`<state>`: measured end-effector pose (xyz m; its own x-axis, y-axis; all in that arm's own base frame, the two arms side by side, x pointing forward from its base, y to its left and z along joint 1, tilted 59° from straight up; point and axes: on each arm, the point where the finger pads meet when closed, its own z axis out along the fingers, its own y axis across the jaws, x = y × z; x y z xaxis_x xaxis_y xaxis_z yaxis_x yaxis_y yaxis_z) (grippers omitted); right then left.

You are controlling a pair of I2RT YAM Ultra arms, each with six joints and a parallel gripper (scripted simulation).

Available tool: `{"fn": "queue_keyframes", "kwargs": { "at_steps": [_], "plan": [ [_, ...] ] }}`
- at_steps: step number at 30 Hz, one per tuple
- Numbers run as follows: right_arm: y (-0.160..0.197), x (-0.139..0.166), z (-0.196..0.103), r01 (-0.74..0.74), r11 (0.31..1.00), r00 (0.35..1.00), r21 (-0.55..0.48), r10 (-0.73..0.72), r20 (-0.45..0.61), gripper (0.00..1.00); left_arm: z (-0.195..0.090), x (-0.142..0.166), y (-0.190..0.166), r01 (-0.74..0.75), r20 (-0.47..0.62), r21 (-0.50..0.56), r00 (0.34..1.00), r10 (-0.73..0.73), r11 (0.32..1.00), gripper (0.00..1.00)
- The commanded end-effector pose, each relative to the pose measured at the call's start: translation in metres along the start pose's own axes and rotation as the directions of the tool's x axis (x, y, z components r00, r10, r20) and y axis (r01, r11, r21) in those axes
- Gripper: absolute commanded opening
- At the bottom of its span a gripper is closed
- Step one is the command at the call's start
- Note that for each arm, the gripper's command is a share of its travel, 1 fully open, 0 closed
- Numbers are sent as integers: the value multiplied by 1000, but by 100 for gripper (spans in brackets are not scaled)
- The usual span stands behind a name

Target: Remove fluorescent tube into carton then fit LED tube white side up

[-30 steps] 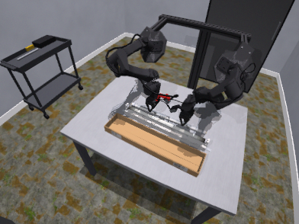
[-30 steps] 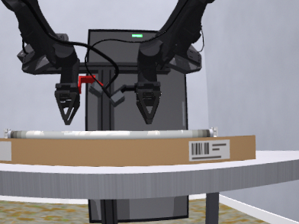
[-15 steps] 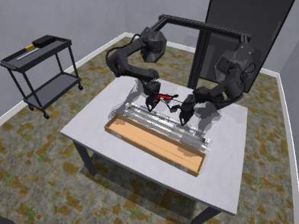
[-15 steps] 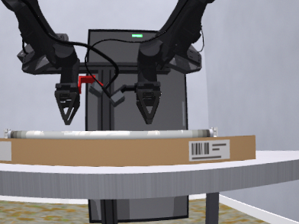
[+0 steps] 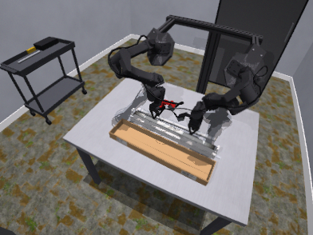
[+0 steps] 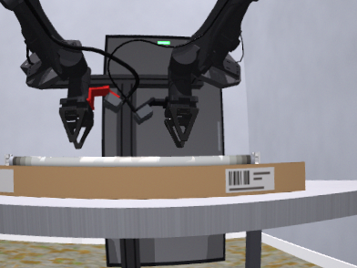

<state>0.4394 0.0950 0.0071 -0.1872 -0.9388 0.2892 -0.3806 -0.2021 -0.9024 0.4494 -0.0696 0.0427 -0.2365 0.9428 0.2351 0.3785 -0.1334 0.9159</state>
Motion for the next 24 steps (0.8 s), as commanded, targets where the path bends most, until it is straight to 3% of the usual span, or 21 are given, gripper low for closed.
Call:
{"fn": "queue_keyframes", "kwargs": {
  "at_steps": [1,8,13,15,24],
  "plan": [
    [-18,-2,4,-95,995,995,-6,95,33,49,0,-7,22,103,50,-12,994,-102,995,49],
    [-57,7,8,-317,948,945,-14,317,81,49,-1,-2,59,317,106,-3,943,-315,949,49],
    [-103,24,8,-532,846,838,-25,531,127,49,-5,13,101,524,155,12,840,-519,852,49],
    [-103,24,8,-532,846,838,-25,531,127,49,-5,13,101,524,155,12,840,-519,852,49],
    [-190,78,-17,-859,499,474,-116,859,194,49,-34,55,182,841,233,116,494,-838,528,49]
  ]
}}
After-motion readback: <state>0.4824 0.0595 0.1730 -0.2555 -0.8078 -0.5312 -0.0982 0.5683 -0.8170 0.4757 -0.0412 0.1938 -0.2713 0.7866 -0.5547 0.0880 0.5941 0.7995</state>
